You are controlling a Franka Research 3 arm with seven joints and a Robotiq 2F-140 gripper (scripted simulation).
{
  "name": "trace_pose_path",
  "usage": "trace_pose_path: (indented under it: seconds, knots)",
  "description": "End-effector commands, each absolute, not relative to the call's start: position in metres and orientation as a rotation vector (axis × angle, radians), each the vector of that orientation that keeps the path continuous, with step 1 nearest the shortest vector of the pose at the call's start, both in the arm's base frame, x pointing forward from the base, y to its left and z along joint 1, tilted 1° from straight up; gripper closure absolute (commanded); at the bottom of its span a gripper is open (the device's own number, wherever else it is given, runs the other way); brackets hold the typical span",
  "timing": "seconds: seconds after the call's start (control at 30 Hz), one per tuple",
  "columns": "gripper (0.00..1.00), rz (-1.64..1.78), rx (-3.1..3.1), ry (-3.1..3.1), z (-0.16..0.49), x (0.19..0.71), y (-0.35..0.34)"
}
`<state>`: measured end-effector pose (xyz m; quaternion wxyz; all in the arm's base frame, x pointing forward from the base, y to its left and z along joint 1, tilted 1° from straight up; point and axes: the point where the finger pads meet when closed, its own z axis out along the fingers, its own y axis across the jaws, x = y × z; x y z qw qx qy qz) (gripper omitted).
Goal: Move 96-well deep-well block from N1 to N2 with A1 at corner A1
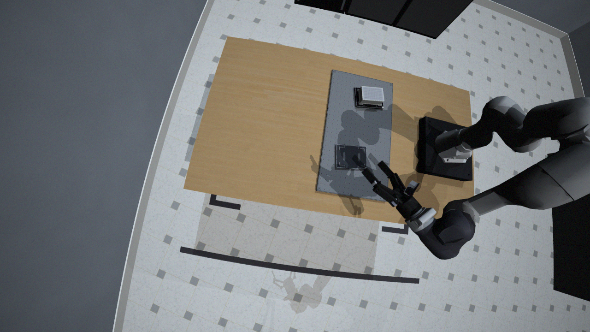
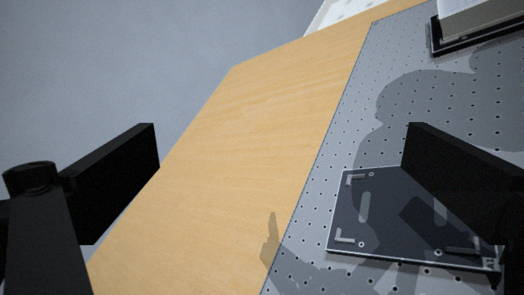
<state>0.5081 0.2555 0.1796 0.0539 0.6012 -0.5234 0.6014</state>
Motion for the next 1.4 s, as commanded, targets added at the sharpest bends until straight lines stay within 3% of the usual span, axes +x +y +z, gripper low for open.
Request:
trace_pose_path:
  seconds: [0.0, 0.67, 1.37]
  knots:
    - [0.0, 1.827, 1.826, -1.59, 0.18, 0.508, 0.255]
    - [0.0, 1.801, 1.831, -1.573, 0.178, 0.509, 0.25]
    - [0.0, 1.349, 1.91, -1.315, 0.143, 0.508, 0.171]
